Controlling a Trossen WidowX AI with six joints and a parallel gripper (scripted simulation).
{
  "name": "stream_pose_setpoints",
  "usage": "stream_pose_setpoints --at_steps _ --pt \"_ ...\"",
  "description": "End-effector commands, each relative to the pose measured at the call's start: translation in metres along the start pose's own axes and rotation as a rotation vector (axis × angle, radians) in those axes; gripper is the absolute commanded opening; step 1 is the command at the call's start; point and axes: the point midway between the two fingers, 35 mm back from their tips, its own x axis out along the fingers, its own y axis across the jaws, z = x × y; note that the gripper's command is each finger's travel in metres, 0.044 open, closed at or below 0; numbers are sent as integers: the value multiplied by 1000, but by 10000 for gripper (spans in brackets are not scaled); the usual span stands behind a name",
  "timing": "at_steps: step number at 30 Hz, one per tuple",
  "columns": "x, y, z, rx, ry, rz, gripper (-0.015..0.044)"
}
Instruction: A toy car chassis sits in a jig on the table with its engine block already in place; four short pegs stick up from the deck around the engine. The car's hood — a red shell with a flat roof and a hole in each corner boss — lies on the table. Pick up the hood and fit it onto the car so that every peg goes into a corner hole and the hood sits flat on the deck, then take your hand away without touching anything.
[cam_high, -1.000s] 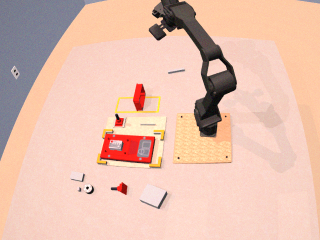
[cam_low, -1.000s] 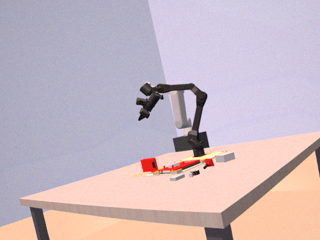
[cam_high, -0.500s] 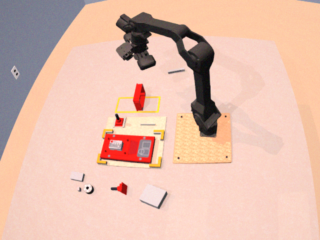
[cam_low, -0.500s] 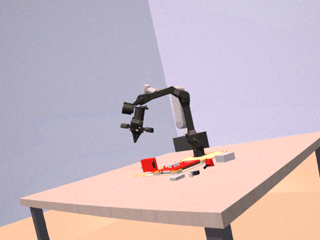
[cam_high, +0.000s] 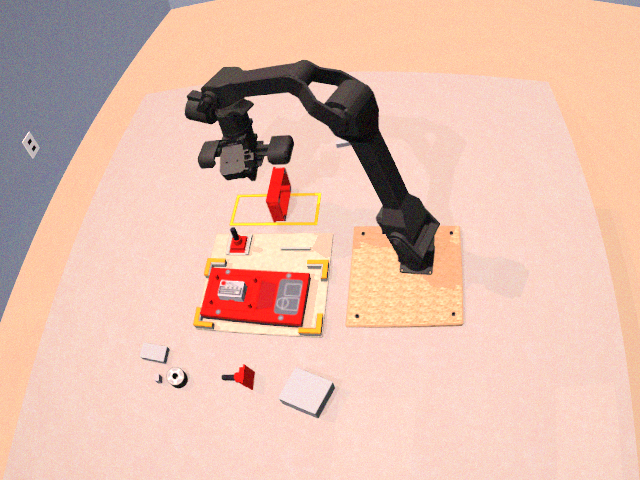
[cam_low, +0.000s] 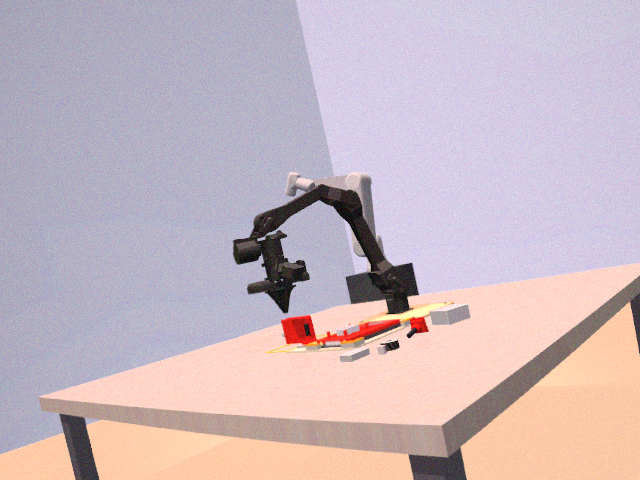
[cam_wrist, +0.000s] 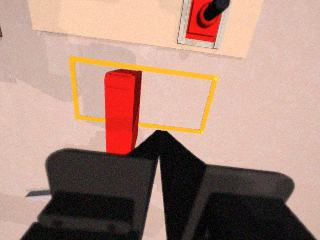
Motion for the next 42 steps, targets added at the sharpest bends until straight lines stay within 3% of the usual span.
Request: stream_pose_setpoints --at_steps 1,14,42 --pt "-2 -2 -2 -23 -1 -8 0" --pt "41 -3 -1 -23 -1 -8 0" --pt "41 11 -3 -23 -1 -6 0"
